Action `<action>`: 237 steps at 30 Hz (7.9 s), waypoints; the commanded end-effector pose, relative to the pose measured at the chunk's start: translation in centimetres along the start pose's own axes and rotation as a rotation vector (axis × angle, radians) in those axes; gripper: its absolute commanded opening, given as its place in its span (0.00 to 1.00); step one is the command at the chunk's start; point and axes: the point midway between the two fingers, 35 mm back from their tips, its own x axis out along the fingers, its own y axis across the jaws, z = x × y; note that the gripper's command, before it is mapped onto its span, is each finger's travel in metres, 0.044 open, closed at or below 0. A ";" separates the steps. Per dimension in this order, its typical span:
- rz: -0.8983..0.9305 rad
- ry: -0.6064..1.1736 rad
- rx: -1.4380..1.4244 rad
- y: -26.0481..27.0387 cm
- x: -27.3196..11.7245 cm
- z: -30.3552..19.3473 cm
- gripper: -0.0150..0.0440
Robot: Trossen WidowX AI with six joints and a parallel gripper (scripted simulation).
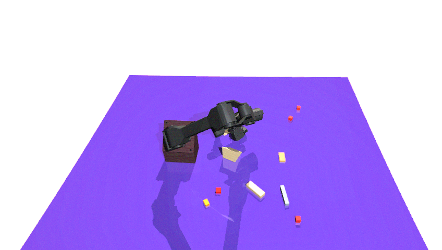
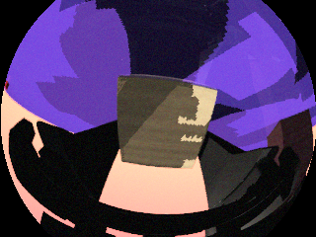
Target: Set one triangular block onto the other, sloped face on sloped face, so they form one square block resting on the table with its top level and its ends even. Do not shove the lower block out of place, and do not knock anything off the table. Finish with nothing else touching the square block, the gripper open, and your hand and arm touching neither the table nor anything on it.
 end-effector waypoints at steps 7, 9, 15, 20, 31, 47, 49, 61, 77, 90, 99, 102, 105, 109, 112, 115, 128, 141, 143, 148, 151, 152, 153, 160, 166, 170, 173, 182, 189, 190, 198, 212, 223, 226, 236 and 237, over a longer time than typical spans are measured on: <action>0.000 0.000 0.000 0.0 0.0 0.0 0.60; 0.000 0.000 0.000 0.0 0.0 0.0 0.51; 0.002 0.000 0.000 0.3 -1.5 -1.3 0.25; 0.004 0.001 -0.001 0.5 -3.3 -3.0 0.25; 0.003 0.004 -0.002 0.2 -6.8 -6.7 0.25; -0.008 -0.028 0.038 0.0 -6.9 -6.9 0.25; -0.016 -0.061 0.091 0.0 -6.8 -7.0 0.25; -0.006 -0.270 0.402 -0.2 -6.1 -7.5 0.25; 0.164 -0.529 0.789 -0.3 -5.9 -8.2 0.25; 0.418 -0.673 1.066 -0.1 -6.1 -9.2 0.25; 0.434 -0.677 1.078 0.0 -6.4 -9.1 0.25; 0.434 -0.676 1.078 0.1 -7.7 -8.8 0.25; 0.435 -0.675 1.077 0.3 -9.0 -8.4 0.25; 0.435 -0.675 1.077 0.3 -10.7 -7.7 0.25; 0.435 -0.675 1.077 0.3 -12.0 -7.2 0.25; 0.436 -0.676 1.077 0.3 -13.4 -6.6 0.25; 0.436 -0.682 1.079 -0.5 -18.7 -3.9 0.25; 0.435 -0.685 1.080 -1.6 -19.3 -1.7 0.25; 0.436 -0.685 1.080 -1.8 -18.7 -1.0 0.25; 0.436 -0.686 1.080 -2.5 -17.3 0.5 0.25; 0.435 -0.687 1.080 -3.0 -16.5 1.4 0.25; 0.435 -0.687 1.080 -3.1 -16.2 1.7 0.25; 0.435 -0.688 1.080 -3.3 -15.9 2.0 0.25; 0.435 -0.689 1.081 -4.0 -15.2 3.0 0.25; 0.435 -0.690 1.081 -4.8 -14.1 5.1 0.25; 0.435 -0.691 1.081 -5.0 -13.9 5.3 0.25; 0.444 -0.690 1.081 -5.0 -14.0 5.3 0.25; 0.444 -0.690 1.080 -5.0 -14.0 5.3 0.25; 0.448 -0.693 1.077 -5.0 -14.0 5.3 0.25; 0.448 -0.693 1.077 -5.0 -14.0 5.3 0.25; 0.448 -0.693 1.077 -5.1 -13.9 5.3 0.25; 0.452 -0.695 1.076 -5.1 -13.8 5.6 0.25; 0.452 -0.695 1.076 -5.3 -13.4 6.2 0.25; 0.452 -0.695 1.076 -5.4 -13.3 6.3 0.25; 0.452 -0.696 1.077 -5.7 -12.9 6.8 0.25; 0.452 -0.696 1.077 -5.7 -12.9 6.8 0.25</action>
